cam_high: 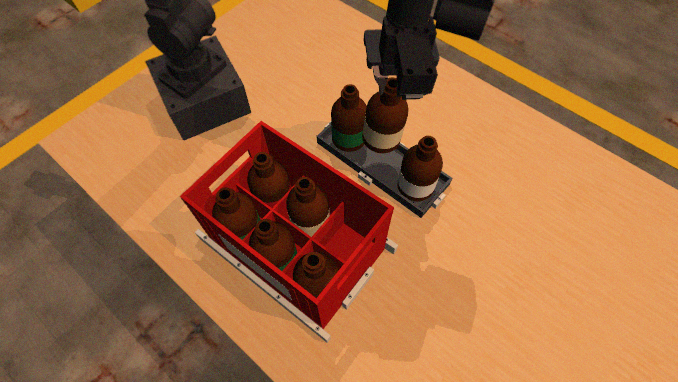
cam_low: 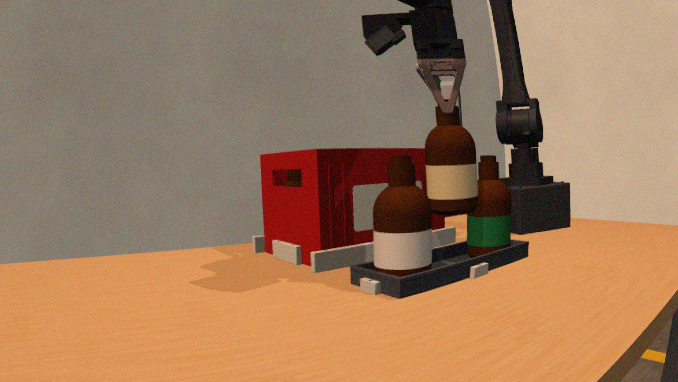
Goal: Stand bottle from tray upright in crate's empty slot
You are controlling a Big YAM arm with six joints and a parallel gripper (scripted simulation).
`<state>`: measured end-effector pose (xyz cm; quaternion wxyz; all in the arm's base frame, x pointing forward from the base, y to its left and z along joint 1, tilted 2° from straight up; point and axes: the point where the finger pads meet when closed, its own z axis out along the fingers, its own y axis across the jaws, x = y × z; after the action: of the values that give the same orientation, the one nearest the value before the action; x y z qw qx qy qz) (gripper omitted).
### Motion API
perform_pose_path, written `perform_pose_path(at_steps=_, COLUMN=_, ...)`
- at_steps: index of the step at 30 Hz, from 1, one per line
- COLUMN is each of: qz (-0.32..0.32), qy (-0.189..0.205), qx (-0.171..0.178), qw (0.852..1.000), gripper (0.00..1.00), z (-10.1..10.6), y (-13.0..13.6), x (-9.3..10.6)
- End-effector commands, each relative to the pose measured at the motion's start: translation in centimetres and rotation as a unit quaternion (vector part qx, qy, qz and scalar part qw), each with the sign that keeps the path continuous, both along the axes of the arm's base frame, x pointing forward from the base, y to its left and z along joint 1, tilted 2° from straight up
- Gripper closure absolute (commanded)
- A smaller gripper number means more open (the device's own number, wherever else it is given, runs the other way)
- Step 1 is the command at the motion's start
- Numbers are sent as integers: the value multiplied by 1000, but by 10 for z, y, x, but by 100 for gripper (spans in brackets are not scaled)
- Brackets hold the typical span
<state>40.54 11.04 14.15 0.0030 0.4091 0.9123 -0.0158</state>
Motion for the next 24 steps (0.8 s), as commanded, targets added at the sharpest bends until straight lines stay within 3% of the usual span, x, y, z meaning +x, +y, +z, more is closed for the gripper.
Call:
perform_pose_path(at_steps=1, qz=0, qy=-57, qx=17, qw=998, gripper=100, z=52, y=9, x=28)
perform_pose_path(at_steps=24, qz=1, qy=-58, qx=18, qw=998, gripper=100, z=69, y=13, x=27)
